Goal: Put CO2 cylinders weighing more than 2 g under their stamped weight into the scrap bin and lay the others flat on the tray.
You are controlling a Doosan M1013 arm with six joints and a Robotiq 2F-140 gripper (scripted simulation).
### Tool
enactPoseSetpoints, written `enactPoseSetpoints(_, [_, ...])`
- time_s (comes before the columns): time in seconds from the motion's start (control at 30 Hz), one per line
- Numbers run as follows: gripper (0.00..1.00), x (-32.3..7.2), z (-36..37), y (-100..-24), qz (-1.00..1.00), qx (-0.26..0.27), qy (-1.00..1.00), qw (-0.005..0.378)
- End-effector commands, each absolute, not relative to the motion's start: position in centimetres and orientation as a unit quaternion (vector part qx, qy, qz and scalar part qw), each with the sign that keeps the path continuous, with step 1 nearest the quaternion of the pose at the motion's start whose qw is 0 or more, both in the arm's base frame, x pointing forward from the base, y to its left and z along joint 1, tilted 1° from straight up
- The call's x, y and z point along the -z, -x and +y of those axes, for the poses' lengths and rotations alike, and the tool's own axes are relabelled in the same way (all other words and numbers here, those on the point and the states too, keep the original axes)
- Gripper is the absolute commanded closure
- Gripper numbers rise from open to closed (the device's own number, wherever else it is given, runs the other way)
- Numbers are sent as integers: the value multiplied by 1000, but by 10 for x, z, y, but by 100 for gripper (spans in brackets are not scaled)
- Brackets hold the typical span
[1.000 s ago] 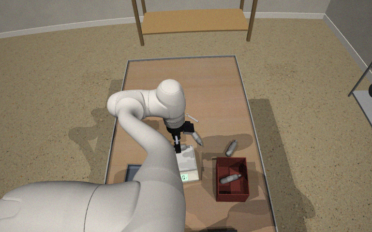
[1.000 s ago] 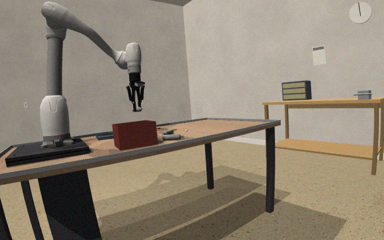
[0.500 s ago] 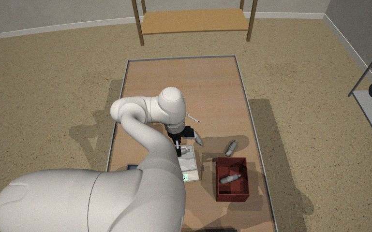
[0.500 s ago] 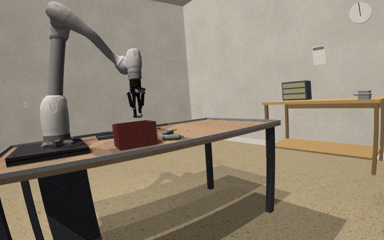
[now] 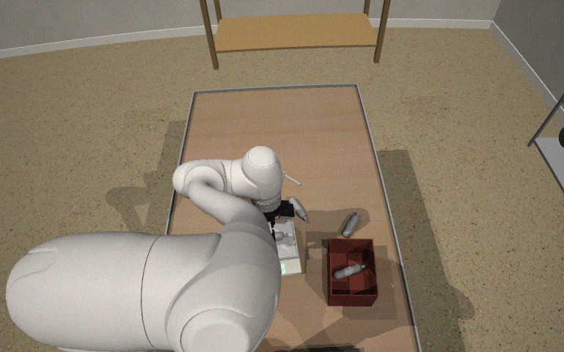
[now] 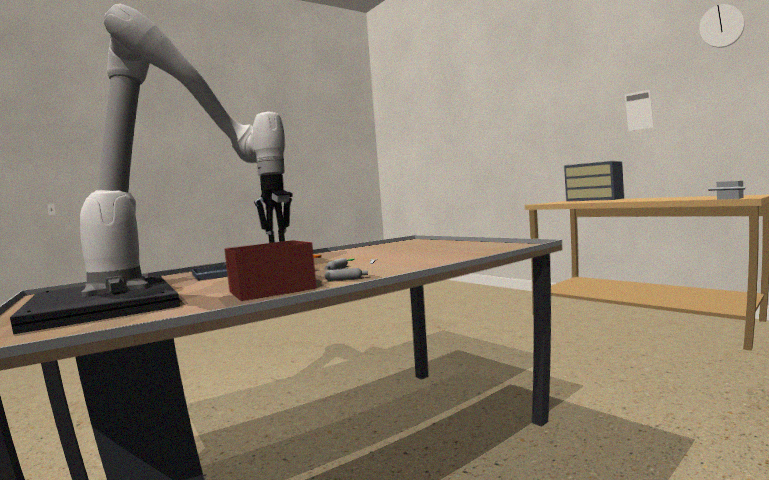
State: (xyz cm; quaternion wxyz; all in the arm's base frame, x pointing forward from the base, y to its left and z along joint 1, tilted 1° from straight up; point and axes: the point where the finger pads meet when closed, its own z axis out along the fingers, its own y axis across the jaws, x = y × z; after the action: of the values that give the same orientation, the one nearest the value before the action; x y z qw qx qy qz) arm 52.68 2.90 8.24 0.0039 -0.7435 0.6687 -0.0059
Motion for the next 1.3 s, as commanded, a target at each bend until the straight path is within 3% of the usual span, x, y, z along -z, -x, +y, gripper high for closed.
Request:
enactPoseSetpoints(0.0, [90,-77,29,-527,669,6,743,4])
enactPoseSetpoints(0.57, [90,-71,29,-527,669,6,743,4])
enactPoseSetpoints(0.6, [60,-71,29,-527,669,6,743,4])
enactPoseSetpoints(1.27, [60,-71,29,-527,669,6,743,4])
